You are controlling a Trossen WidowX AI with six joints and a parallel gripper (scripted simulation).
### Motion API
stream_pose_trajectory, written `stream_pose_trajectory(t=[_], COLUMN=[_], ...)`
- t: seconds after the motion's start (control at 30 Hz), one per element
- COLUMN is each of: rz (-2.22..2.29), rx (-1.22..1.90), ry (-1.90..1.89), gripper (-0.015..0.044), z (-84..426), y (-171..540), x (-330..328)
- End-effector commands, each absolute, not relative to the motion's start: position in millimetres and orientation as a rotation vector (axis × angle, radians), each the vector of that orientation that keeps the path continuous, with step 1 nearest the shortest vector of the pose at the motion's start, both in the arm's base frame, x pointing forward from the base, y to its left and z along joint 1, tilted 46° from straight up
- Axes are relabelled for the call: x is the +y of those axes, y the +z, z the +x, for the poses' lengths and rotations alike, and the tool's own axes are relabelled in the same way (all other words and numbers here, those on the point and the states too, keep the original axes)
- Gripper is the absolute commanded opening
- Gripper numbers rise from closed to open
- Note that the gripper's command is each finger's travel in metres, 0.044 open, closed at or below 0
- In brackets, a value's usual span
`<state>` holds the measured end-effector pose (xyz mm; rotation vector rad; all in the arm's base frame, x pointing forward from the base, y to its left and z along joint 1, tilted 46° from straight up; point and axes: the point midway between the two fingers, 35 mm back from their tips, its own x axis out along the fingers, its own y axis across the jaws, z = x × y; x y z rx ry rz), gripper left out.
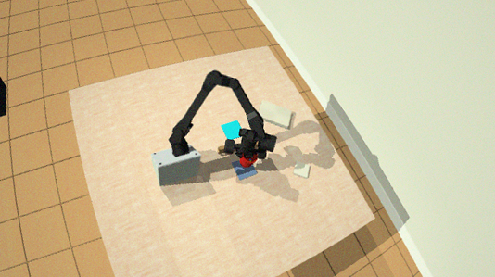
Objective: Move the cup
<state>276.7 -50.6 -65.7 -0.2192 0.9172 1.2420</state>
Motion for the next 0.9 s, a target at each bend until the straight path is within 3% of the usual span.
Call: stream_pose_trajectory(t=[0.0, 0.87], rz=[-0.224, -0.226], rx=[0.91, 0.909], ry=[1.237, 1.239], gripper=[0.0, 0.0], z=[279, 289], y=[-58, -14], x=[-46, -2])
